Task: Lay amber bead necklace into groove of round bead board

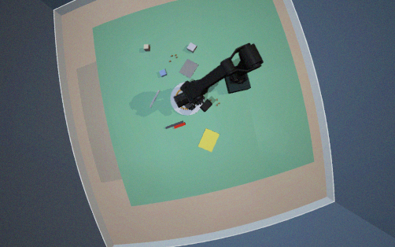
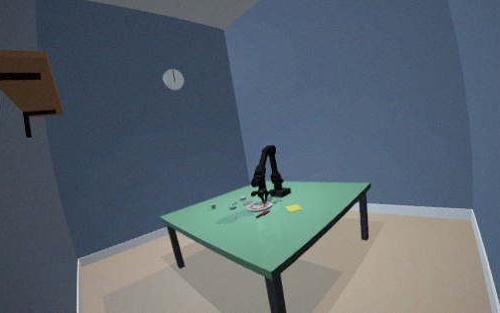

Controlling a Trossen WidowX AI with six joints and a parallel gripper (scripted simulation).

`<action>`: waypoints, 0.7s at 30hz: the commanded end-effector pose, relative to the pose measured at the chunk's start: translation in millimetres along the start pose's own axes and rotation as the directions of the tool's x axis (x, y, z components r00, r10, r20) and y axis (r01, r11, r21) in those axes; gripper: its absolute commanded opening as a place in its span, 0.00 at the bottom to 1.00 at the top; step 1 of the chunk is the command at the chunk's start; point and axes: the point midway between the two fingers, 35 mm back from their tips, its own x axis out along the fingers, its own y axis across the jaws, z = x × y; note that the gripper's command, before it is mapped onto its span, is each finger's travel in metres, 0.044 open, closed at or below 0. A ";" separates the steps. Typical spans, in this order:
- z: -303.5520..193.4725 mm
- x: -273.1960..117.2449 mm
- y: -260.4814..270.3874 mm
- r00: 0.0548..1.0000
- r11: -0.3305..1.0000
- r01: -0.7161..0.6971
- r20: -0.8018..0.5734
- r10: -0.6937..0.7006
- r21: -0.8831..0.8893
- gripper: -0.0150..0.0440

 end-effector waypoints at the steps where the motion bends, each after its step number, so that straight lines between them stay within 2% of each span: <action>1: 0.1 -0.2 0.0 1.000 1.000 0.000 0.000 0.000 0.000 0.25; 21: -4.3 -6.1 10.1 1.000 1.000 -0.008 -0.004 0.008 0.006 0.25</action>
